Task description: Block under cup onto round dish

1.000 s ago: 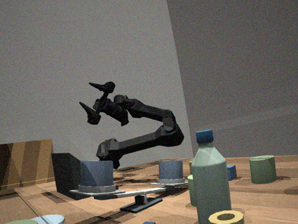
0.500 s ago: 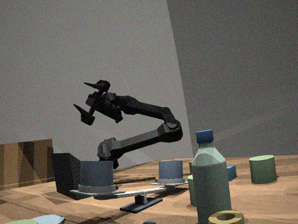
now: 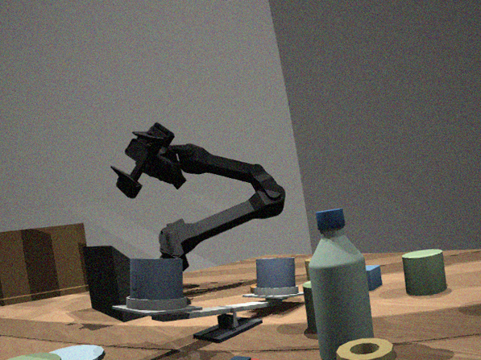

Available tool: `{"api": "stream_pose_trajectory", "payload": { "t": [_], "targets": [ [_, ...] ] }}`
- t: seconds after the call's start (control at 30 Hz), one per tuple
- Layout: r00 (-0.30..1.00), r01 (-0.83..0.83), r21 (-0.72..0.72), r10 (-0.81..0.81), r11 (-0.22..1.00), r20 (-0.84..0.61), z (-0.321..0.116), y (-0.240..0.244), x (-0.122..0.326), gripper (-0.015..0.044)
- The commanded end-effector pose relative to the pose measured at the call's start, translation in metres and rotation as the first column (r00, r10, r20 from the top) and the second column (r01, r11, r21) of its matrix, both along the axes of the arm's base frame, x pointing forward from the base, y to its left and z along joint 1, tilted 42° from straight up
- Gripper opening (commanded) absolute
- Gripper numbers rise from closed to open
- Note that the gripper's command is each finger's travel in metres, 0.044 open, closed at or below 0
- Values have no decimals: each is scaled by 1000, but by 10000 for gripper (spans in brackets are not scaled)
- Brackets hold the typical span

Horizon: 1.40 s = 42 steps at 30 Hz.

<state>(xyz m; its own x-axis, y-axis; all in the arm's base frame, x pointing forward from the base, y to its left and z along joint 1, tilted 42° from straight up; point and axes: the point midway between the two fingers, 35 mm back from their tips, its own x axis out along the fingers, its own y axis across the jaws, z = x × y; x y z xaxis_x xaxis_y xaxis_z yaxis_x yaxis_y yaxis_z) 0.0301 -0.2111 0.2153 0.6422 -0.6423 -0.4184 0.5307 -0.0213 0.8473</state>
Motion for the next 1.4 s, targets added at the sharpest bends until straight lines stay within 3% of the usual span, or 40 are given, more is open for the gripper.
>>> {"api": "stream_pose_trajectory", "payload": {
  "t": [0.0,0.3,0.6,1.0,1.37],
  "targets": [
    [992,-115,-4,115,993,-51,-6,-2,11,440],
    [916,-381,-4,377,924,-138,-22,-2,40,440],
    [760,-633,-7,620,774,-195,-35,4,70,440],
    [453,-887,-30,858,460,-244,-54,21,110,440],
    [135,-990,-71,955,120,-266,-70,44,143,440]
  ]
}}
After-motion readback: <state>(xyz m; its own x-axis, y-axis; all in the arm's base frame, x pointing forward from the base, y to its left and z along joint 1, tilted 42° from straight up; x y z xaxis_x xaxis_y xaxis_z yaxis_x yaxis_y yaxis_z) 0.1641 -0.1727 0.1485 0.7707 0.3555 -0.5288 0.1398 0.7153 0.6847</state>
